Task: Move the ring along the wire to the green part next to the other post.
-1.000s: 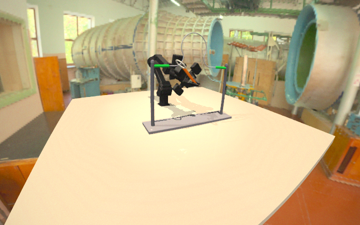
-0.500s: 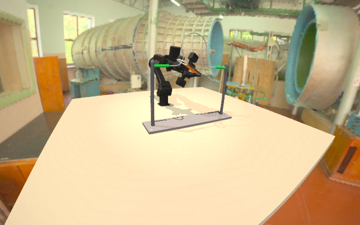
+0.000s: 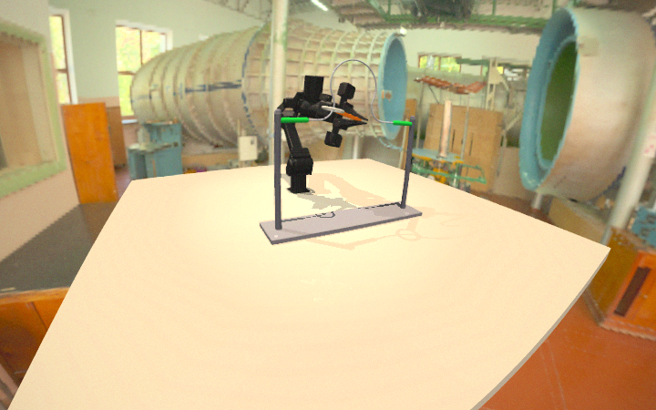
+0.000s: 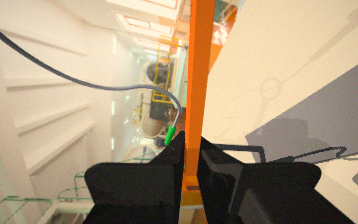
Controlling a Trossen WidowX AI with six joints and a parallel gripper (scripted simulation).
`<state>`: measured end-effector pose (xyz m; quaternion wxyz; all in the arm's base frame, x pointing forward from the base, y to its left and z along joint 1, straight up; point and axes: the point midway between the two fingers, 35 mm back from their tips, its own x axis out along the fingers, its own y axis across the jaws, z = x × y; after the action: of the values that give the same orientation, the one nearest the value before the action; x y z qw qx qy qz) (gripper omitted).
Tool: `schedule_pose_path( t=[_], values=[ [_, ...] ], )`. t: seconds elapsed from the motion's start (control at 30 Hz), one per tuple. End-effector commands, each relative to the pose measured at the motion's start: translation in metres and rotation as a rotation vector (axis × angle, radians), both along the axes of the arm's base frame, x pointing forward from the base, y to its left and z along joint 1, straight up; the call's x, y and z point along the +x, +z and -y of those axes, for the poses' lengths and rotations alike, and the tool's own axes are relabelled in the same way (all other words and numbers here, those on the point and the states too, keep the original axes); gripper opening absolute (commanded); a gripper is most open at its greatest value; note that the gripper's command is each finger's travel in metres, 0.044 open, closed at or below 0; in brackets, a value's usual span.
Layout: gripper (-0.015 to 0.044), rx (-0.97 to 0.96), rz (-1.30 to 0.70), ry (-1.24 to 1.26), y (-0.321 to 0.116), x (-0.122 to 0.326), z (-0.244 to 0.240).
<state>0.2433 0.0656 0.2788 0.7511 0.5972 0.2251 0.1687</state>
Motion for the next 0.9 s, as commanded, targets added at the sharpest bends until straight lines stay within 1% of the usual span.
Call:
schedule_pose_path(
  t=[0.0,0.87],
  values=[
    [-0.0150,0.045,0.008,0.008,0.012,-0.001,-0.002],
    [-0.0150,0.304,-0.010,0.008,0.055,-0.002,-0.004]
  ],
)
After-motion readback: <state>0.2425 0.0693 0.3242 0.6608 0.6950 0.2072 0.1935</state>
